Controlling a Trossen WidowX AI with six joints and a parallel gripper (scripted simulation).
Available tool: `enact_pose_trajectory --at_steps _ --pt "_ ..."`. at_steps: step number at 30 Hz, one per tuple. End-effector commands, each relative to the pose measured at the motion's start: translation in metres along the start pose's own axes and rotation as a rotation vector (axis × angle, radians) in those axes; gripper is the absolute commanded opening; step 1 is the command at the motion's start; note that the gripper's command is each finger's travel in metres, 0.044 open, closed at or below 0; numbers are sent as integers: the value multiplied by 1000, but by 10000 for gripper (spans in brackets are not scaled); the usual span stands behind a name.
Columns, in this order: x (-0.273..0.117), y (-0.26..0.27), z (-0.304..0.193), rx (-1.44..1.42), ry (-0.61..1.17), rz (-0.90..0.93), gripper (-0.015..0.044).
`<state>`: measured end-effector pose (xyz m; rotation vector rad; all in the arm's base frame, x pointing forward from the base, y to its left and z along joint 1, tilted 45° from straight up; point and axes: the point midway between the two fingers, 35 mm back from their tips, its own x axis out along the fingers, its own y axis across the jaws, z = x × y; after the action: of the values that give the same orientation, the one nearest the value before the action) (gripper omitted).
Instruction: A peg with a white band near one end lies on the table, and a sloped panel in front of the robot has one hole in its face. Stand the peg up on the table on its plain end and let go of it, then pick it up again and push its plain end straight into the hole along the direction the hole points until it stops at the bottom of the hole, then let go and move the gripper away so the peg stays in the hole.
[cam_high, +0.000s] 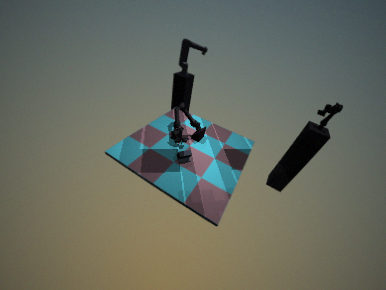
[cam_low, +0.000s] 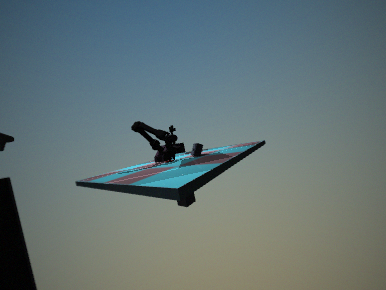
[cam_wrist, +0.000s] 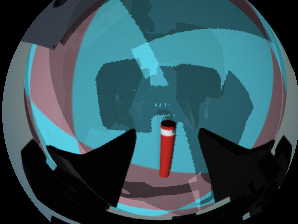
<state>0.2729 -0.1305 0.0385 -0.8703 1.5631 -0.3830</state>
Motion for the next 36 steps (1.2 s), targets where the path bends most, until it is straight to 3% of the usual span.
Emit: enact_pose_trajectory --at_steps 1,5,16,25,36 --pt "1 1 -1 -5 3 -1 204" --pt "1 1 -1 -5 3 -1 110" --pt "1 1 -1 -5 3 -1 110" --pt "1 1 -1 -5 3 -1 50" --pt "-2 1 -2 -2 -41 1 49"
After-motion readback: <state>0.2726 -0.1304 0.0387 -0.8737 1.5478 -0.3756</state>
